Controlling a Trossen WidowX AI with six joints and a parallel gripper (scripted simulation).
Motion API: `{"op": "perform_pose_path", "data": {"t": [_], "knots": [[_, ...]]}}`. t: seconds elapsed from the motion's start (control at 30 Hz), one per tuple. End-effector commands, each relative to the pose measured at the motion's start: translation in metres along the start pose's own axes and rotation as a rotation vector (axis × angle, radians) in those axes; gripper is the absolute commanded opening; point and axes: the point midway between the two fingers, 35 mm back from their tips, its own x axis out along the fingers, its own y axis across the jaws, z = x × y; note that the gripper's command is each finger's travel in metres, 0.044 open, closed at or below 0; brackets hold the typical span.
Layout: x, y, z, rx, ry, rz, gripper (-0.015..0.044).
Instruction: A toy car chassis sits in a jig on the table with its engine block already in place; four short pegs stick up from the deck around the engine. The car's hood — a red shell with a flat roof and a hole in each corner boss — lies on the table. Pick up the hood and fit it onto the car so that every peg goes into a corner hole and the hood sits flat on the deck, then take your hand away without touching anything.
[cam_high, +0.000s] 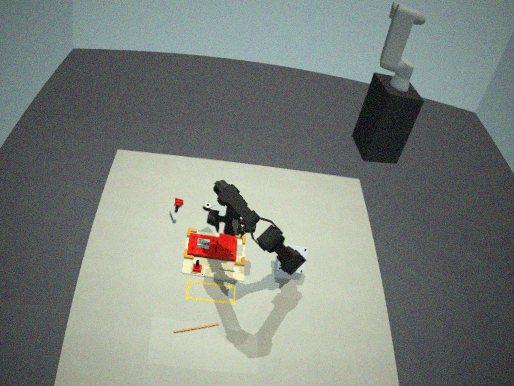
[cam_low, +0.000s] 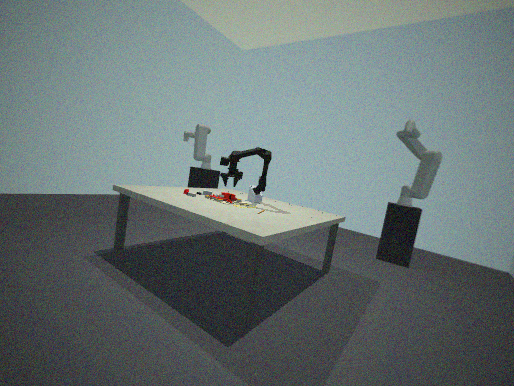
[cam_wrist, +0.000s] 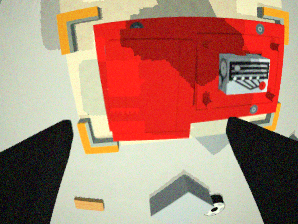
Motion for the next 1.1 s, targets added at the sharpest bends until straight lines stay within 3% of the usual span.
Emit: {"op": "perform_pose_path", "data": {"t": [0.0, 1.07], "knots": [[0.000, -0.001, 0.001, -0.025, -0.005, -0.008, 0.0440], [0.023, -0.003, 0.001, -0.025, -0.005, -0.008, 0.0440]]}}
